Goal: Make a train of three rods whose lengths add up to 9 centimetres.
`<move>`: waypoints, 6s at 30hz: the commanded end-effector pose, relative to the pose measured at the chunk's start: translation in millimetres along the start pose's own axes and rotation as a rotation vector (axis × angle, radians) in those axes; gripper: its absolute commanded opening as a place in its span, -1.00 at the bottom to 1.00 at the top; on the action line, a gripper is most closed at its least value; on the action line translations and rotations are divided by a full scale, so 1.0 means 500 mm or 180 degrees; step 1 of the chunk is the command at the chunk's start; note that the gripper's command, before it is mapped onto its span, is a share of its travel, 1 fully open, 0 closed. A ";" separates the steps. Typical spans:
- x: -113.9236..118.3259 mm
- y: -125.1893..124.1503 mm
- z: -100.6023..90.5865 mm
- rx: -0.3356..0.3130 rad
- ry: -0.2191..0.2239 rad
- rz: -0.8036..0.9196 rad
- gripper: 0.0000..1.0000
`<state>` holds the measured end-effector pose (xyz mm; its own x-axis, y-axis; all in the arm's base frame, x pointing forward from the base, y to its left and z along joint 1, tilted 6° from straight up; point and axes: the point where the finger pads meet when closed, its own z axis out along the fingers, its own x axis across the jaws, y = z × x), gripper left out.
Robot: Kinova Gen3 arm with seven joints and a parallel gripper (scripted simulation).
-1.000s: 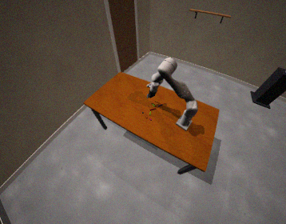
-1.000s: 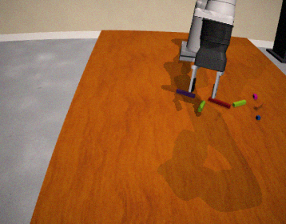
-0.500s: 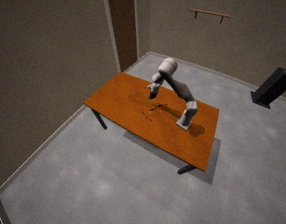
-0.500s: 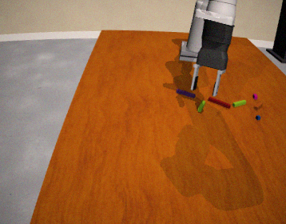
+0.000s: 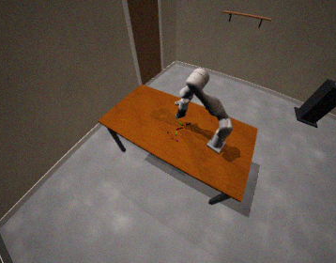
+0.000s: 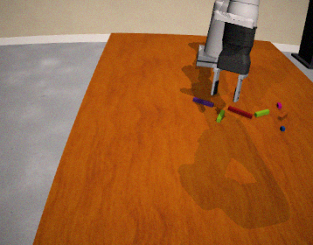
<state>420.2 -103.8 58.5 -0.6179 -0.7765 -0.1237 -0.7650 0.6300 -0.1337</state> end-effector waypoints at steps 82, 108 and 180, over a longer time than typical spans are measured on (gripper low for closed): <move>0.038 0.196 -0.013 -0.0527 0.0114 0.0560 1.00; 0.041 0.209 -0.015 -0.0564 0.0125 0.0601 1.00; 0.041 0.209 -0.015 -0.0564 0.0125 0.0601 1.00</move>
<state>325.8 -53.7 48.9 -0.7566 -0.6477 -0.0904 -0.6534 0.7543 0.0637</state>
